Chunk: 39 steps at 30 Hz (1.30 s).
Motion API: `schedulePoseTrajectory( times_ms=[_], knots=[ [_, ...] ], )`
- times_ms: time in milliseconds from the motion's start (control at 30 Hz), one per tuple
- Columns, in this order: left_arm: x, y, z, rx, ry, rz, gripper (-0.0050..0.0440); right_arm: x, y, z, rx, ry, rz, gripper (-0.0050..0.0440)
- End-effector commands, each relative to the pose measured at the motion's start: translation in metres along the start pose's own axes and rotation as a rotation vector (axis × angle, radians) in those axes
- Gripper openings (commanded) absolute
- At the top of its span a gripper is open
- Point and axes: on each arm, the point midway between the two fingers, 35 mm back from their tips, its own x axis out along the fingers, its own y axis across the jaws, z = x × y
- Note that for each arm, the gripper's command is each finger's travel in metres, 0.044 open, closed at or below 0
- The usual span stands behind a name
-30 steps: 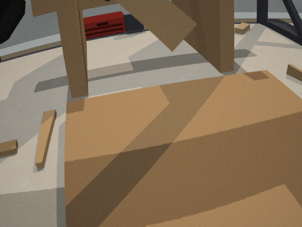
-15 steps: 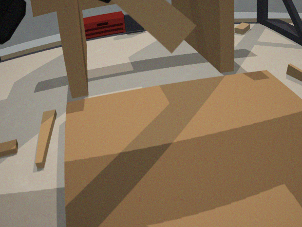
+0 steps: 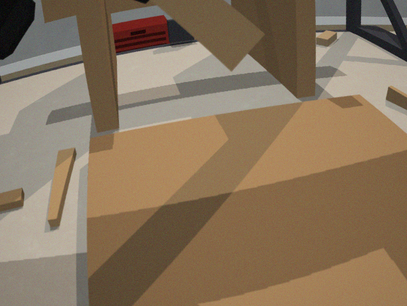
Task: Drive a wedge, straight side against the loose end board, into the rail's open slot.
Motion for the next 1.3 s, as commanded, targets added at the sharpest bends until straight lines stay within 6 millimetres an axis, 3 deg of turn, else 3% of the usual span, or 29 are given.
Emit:
schedulePoseTrajectory(
  times_ms=[0, 133, 233, 600, 700, 1000, 1267],
  knots=[
    [0.027, 0.005, 0.0, 0.035, 0.031, -0.047, 0.01, -0.009, -0.012, -0.007, 0.006, 0.013, -0.03, 0.001],
    [0.029, 0.004, -0.002, 0.04, 0.038, -0.057, 0.01, -0.009, -0.012, -0.007, 0.006, 0.013, -0.03, 0.001],
    [0.049, 0.011, -0.014, 0.05, 0.078, -0.076, 0.01, -0.009, -0.012, -0.007, 0.006, 0.013, -0.03, 0.001],
    [0.102, 0.03, -0.077, 0.064, 0.226, -0.195, 0.01, -0.009, -0.012, -0.007, 0.006, 0.013, -0.03, 0.001],
    [0.1, 0.028, -0.073, 0.066, 0.219, -0.197, 0.01, -0.009, -0.012, -0.007, 0.006, 0.013, -0.03, 0.001],
    [0.133, 0.05, -0.135, 0.044, 0.316, -0.292, 0.01, -0.009, -0.012, -0.007, 0.006, 0.013, -0.03, 0.001],
    [0.134, 0.049, -0.137, 0.042, 0.317, -0.301, 0.01, -0.009, -0.012, -0.007, 0.006, 0.013, -0.03, 0.001]
  ],
)
